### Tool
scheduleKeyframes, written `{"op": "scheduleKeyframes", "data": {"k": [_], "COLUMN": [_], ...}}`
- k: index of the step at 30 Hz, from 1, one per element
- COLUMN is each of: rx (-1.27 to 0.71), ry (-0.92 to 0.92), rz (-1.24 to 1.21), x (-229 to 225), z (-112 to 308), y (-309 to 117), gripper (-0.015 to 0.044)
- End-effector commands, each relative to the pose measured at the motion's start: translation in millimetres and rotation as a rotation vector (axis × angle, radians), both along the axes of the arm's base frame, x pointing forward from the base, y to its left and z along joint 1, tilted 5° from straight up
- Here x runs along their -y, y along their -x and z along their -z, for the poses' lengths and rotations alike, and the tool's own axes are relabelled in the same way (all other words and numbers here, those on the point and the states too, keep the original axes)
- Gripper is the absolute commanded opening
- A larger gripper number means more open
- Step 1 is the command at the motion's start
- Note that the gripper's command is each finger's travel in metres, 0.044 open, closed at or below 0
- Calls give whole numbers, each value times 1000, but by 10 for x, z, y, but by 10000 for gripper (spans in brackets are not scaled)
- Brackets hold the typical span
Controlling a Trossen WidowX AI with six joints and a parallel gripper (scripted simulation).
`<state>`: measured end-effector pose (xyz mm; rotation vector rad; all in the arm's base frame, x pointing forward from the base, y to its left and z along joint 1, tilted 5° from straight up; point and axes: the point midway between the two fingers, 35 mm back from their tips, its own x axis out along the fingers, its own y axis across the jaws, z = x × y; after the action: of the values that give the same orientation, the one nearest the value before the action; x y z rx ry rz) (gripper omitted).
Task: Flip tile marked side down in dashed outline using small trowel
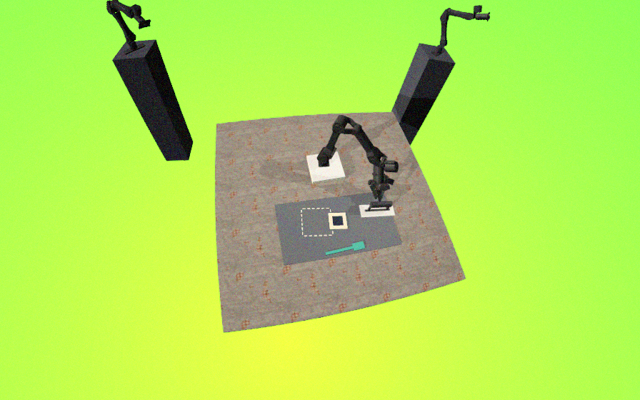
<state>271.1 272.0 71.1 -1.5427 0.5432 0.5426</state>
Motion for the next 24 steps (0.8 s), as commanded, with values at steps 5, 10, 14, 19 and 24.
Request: {"op": "scheduleKeyframes", "data": {"k": [5, 10, 14, 19, 24], "rx": [9, 9, 8, 8, 9], "ry": [23, 22, 22, 22, 22], "rz": [-14, -14, -13, -11, -11], "x": [21, 14, 12, 12, 11], "z": [26, 75, 115, 164, 213], "y": [-23, -87, -139, -204, -269], "gripper": [300, 300, 300, 300, 300]}}
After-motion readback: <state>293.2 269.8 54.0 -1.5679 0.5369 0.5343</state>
